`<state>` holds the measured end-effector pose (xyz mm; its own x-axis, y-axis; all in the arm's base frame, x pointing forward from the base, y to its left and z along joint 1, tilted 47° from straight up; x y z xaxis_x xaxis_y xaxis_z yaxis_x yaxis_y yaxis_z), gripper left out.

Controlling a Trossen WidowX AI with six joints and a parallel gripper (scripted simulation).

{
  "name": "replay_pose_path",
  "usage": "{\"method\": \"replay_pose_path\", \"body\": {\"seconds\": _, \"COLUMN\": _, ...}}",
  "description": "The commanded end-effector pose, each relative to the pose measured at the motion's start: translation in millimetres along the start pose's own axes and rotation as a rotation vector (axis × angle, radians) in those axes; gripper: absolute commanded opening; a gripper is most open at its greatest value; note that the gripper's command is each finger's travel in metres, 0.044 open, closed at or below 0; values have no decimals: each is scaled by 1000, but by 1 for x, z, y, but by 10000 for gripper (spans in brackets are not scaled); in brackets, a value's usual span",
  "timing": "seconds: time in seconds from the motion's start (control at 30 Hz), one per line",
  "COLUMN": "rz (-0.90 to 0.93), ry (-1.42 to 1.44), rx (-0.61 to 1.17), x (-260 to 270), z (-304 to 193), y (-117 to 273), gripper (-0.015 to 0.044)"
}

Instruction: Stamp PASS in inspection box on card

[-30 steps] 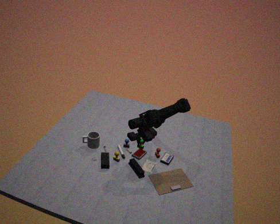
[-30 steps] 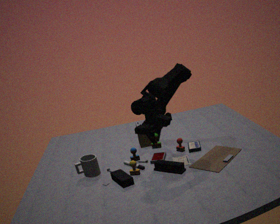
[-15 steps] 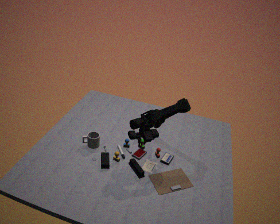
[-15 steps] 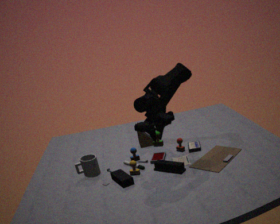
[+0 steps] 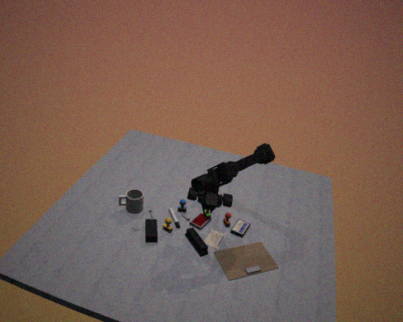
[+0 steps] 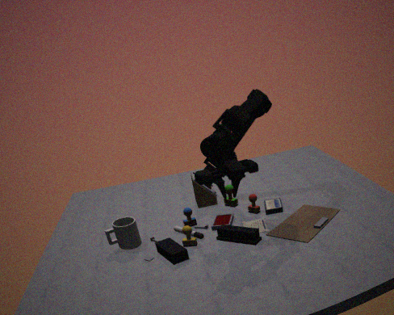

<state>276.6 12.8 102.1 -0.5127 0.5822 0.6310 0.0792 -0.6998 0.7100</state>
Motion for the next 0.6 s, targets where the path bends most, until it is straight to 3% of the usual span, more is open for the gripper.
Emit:
{"method": "replay_pose_path", "body": {"seconds": 0.0, "rz": 3, "ry": -117, "rx": 0, "x": 5, "z": 10, "y": 1, "gripper": 0}}
{"method": "replay_pose_path", "body": {"seconds": 0.57, "rz": 4, "ry": -596, "rx": 12, "x": 24, "z": 45, "y": 0, "gripper": 0}}
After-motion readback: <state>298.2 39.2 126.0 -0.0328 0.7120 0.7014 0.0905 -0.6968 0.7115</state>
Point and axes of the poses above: the point midway between the two fingers, 35 mm back from their tips, its own y axis back along the fingers, its own x axis across the jaws, z = x × y, the point moved 3 cm from there along y, back along the fingers, and after that the axes turned 15 degrees about y, right-handed, at the moved point
